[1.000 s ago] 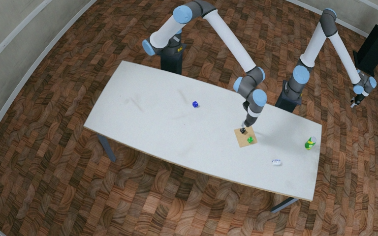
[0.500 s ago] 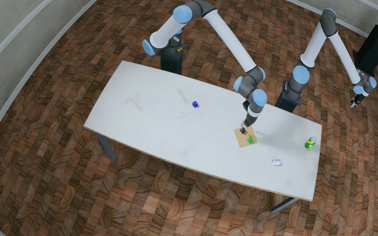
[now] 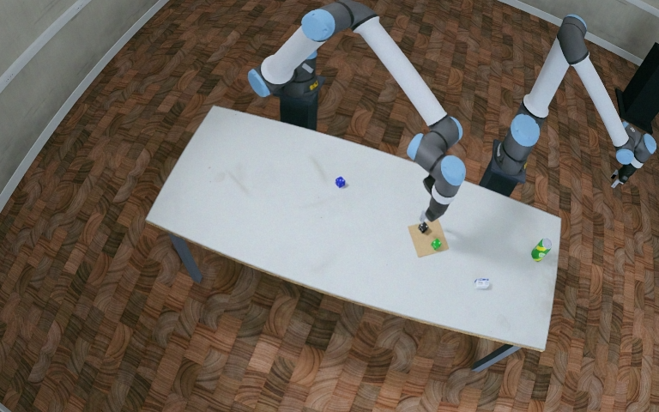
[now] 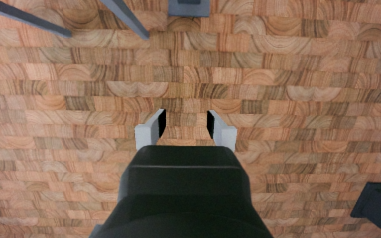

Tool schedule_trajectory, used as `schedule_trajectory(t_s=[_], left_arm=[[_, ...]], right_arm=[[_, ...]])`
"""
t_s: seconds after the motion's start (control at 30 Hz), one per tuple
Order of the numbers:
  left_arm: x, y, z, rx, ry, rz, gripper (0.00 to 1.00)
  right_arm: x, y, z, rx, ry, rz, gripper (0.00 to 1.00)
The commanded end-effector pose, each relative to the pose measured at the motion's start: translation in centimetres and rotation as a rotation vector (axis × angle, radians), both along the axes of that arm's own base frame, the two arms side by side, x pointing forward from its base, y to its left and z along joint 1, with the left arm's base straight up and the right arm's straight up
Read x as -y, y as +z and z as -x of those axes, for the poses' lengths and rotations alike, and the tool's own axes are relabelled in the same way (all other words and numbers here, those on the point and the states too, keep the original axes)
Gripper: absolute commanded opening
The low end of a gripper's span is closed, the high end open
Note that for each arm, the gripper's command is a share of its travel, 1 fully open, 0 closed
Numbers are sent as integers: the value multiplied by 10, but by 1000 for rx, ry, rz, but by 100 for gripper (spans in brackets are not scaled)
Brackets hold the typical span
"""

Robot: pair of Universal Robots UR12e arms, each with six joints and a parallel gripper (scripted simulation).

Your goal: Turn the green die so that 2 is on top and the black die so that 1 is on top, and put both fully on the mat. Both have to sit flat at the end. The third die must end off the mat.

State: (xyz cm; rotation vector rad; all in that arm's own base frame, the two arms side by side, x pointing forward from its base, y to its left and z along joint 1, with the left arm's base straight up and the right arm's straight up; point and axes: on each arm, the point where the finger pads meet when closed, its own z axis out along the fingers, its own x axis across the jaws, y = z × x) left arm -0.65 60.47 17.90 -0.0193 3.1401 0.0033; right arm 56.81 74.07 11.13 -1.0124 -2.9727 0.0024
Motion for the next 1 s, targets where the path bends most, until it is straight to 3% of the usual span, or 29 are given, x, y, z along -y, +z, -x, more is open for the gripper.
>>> schedule_trajectory(t_s=[0.0, 0.23, 0.53, 0.6, 0.97], left_arm=[[1, -2, 2, -1, 2, 2, 100], [1, -2, 2, -1, 2, 2, 100], [1, -2, 2, -1, 2, 2, 100], [1, -2, 2, -1, 2, 2, 100], [1, -2, 2, -1, 2, 2, 100]], right_arm=[[-2, 1, 0, 2, -8, -1, 100], [-2, 1, 1, 2, -71, -1, 100], [-1, 1, 4, 2, -305, -1, 100], [-1, 1, 4, 2, -305, -1, 100], [-1, 1, 6, 2, -673, 0, 100]])
